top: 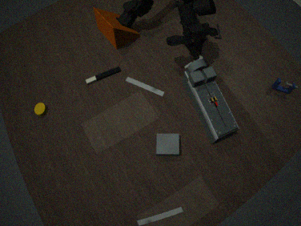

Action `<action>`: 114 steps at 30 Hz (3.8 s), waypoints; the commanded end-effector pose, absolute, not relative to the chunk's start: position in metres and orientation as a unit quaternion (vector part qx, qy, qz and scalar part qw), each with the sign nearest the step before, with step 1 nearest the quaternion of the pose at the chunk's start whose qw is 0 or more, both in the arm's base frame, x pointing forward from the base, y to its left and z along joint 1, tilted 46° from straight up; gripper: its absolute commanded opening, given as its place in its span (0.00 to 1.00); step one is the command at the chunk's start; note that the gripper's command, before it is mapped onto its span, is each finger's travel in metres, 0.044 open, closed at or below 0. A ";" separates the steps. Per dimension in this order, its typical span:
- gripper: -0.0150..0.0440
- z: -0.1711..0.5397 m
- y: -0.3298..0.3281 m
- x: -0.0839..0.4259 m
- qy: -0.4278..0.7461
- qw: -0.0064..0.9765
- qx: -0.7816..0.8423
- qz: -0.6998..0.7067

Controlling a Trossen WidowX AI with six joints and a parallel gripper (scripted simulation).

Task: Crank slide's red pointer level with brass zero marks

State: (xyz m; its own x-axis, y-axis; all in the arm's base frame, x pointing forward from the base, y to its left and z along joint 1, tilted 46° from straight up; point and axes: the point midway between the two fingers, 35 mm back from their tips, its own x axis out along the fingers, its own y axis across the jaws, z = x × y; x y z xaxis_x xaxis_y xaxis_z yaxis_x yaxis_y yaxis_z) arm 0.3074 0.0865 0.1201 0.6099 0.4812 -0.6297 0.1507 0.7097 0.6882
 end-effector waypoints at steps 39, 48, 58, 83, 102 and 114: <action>0.25 0.105 0.056 0.303 0.428 0.820 0.368 0.096; 0.25 0.103 0.055 0.303 0.428 0.820 0.368 0.096; 0.25 0.101 0.054 0.302 0.428 0.820 0.368 0.096; 0.25 0.096 0.053 0.302 0.428 0.820 0.368 0.096; 0.25 0.091 0.052 0.301 0.428 0.820 0.368 0.096; 0.25 0.087 0.052 0.301 0.428 0.820 0.368 0.096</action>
State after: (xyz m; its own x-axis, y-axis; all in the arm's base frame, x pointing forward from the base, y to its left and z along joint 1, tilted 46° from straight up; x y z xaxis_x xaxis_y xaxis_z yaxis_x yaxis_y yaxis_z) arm 0.3023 0.0544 0.0960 0.6221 0.4856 -0.6141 0.1367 0.7050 0.6959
